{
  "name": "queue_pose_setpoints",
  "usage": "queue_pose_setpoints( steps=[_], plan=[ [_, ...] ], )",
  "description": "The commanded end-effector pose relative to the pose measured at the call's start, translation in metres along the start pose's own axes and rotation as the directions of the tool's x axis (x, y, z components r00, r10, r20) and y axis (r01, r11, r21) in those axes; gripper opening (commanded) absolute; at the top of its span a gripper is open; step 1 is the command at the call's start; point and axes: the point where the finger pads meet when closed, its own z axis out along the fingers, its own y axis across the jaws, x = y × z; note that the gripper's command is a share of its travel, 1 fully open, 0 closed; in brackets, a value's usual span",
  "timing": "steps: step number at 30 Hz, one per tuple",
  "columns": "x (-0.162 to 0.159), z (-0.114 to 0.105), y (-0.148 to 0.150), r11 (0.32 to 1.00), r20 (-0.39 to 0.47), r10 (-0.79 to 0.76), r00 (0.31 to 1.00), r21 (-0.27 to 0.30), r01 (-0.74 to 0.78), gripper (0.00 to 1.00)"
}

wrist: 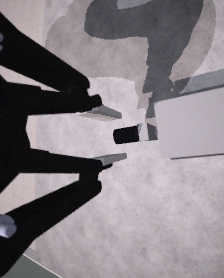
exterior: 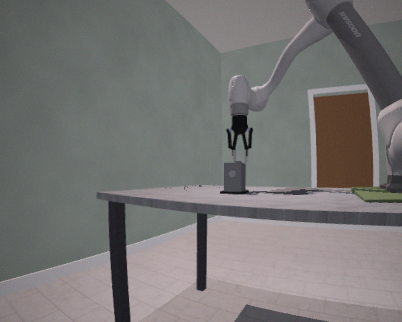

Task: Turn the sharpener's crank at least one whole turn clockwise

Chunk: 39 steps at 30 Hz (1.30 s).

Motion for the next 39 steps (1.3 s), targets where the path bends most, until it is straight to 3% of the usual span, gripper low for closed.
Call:
queue_pose_setpoints(
  steps=[1, 19, 39],
  plan=[
    [0.000, 0.003, 0.000, 1.000, 0.000, 0.000, 1.000, 0.000, 0.000, 0.32],
    [0.000, 0.022, 0.000, 1.000, 0.000, 0.000, 1.000, 0.000, 0.000, 0.32],
    [0.000, 0.026, 0.000, 1.000, 0.000, 0.000, 1.000, 0.000, 0.000, 0.32]
  ],
)
